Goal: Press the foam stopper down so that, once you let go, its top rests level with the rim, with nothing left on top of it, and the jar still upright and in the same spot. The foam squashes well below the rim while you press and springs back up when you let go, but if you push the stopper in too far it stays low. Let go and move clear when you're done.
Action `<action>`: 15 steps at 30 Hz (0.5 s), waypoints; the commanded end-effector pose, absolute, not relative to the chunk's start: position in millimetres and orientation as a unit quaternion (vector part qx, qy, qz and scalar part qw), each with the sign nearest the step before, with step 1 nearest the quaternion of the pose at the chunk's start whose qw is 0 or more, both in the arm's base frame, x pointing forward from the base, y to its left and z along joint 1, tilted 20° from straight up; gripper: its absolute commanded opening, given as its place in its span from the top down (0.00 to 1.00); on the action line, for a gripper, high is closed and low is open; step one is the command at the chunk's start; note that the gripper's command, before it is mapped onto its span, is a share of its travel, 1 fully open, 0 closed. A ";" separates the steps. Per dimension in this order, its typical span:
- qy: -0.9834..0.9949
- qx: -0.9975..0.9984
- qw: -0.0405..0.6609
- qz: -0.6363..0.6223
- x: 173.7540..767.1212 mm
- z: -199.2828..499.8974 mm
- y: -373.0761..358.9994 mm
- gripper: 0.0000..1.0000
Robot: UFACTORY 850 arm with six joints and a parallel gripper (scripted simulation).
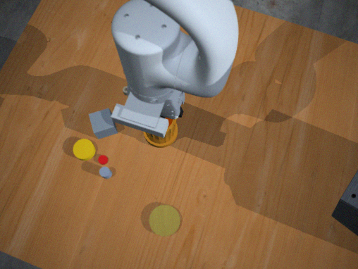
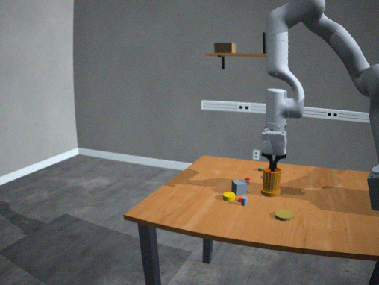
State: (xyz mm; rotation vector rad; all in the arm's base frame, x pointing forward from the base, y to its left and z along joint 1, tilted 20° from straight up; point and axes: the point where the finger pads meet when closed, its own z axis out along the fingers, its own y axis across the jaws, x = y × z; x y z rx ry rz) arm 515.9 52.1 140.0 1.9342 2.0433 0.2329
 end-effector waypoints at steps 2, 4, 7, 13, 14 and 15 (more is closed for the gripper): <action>0.715 0.677 0.158 0.081 515.2 144.3 52.6 1.00; 0.715 0.677 0.158 0.081 514.9 145.3 52.7 1.00; 0.715 0.677 0.158 0.081 514.3 146.7 52.9 1.00; 0.715 0.677 0.158 0.081 513.7 148.5 53.1 1.00; 0.715 0.677 0.158 0.081 513.5 148.9 53.1 1.00; 0.715 0.677 0.158 0.081 513.4 149.3 53.2 1.00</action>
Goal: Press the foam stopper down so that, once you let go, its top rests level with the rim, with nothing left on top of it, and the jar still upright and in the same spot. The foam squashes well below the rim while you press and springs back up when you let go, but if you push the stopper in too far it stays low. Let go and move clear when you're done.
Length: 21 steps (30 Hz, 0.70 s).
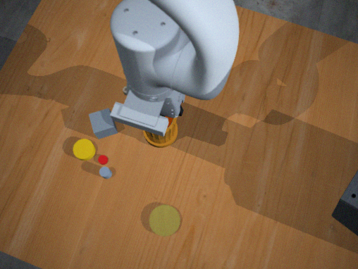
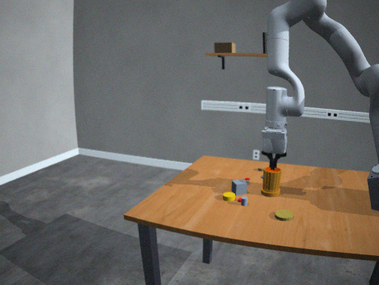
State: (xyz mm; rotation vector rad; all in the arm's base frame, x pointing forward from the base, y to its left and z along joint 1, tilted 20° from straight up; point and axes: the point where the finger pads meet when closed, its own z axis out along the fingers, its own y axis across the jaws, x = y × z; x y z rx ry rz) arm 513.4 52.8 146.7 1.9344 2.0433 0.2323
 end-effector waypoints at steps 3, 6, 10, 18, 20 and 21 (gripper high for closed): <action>0.715 0.677 0.158 0.081 513.0 150.5 53.3 1.00; 0.715 0.677 0.158 0.081 512.6 151.5 53.4 1.00; 0.715 0.677 0.158 0.081 512.3 152.4 53.5 1.00; 0.715 0.677 0.158 0.081 511.8 153.9 53.6 1.00; 0.715 0.677 0.158 0.081 511.7 154.2 53.7 1.00; 0.715 0.677 0.158 0.081 511.6 154.3 53.7 1.00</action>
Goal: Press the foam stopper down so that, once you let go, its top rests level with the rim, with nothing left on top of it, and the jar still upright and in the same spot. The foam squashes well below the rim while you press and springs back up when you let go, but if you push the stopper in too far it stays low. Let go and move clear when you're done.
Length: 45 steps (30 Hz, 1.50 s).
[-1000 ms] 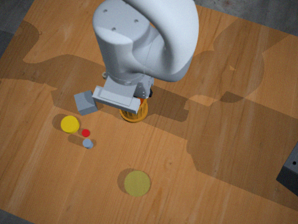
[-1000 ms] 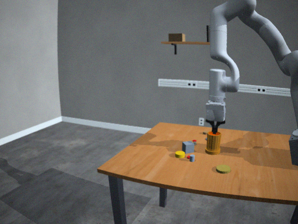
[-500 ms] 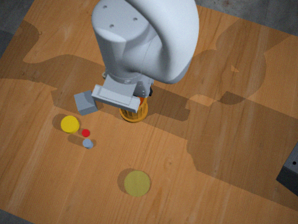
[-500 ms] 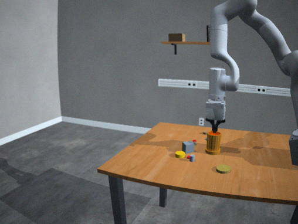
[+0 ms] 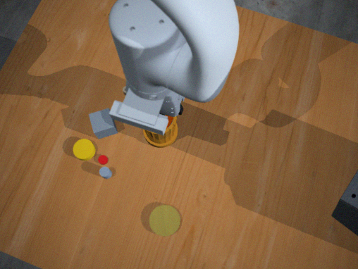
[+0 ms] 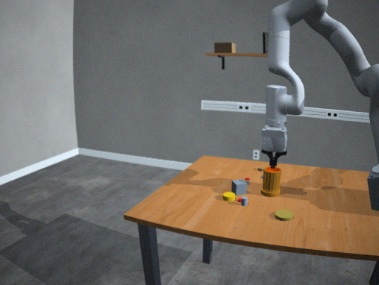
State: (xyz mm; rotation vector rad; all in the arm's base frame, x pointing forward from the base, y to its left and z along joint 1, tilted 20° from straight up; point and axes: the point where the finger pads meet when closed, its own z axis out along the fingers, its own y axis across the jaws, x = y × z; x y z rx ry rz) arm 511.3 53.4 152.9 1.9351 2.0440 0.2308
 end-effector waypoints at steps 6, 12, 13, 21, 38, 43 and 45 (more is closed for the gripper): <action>0.715 0.677 0.158 0.081 511.5 154.7 53.7 1.00; 0.715 0.677 0.158 0.081 511.4 154.9 53.8 1.00; 0.715 0.677 0.158 0.081 511.4 154.9 53.8 1.00; 0.715 0.677 0.158 0.081 510.9 156.3 53.9 1.00; 0.715 0.677 0.158 0.081 499.6 188.0 57.2 1.00; 0.715 0.677 0.158 0.081 499.3 188.8 57.3 1.00; 0.715 0.677 0.158 0.081 499.3 188.8 57.3 1.00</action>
